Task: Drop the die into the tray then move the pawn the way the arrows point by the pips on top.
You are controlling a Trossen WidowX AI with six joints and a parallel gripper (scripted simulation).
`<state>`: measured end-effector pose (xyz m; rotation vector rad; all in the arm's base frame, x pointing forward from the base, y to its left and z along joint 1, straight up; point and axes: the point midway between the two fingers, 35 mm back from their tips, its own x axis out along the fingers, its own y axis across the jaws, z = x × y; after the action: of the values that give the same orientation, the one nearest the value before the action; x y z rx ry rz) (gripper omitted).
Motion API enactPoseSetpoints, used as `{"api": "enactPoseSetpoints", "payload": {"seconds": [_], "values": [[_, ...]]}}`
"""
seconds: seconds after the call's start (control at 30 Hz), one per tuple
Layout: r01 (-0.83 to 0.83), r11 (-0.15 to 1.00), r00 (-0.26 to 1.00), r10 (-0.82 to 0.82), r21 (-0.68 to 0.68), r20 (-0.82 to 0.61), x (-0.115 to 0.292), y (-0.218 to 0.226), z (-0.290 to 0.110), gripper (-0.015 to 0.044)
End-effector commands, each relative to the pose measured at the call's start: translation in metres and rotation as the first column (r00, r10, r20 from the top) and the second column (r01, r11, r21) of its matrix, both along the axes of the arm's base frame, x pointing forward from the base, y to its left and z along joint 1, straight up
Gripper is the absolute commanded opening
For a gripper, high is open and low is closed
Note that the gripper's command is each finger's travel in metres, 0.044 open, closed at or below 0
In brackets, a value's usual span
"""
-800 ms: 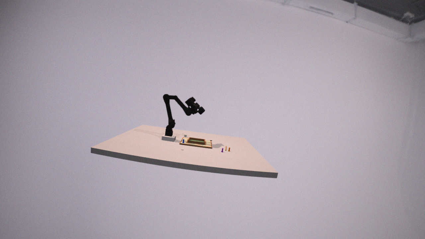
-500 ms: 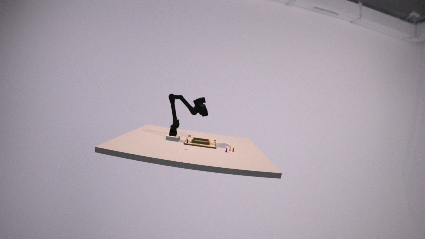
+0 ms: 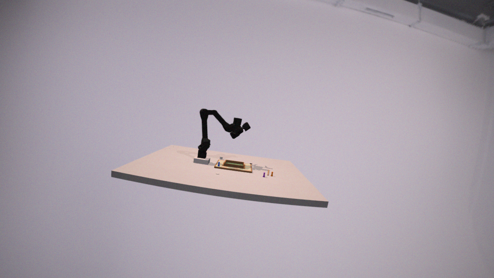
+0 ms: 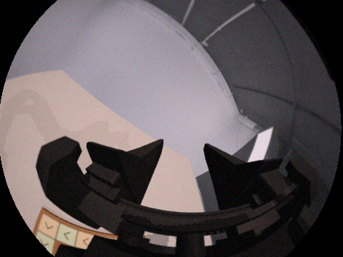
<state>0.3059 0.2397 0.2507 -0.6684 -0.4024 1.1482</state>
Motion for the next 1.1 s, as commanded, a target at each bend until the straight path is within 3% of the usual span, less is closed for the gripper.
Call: {"api": "enactPoseSetpoints", "payload": {"seconds": [0.0, 0.17, 0.33, 0.5, 0.7, 0.83, 1.07], "values": [[0.116, 0.988, 0.735, -0.152, -0.098, -0.66, -0.008, 0.038, -0.068, 0.0275], [0.173, 0.96, 0.48, -0.279, -0.222, -0.832, -0.026, 0.047, -0.102, 0.0275], [0.218, 0.895, 0.189, -0.431, -0.39, -0.882, -0.052, 0.048, -0.135, 0.0275], [0.243, 0.776, -0.09, -0.579, -0.582, -0.81, -0.082, 0.041, -0.163, 0.0275], [0.256, 0.538, -0.374, -0.712, -0.804, -0.595, -0.121, 0.02, -0.186, 0.0275], [0.267, 0.322, -0.514, -0.75, -0.908, -0.417, -0.145, 0.0, -0.192, 0.0275], [0.27, 0.293, -0.528, -0.752, -0.917, -0.395, -0.148, -0.003, -0.192, 0.0275]]}}
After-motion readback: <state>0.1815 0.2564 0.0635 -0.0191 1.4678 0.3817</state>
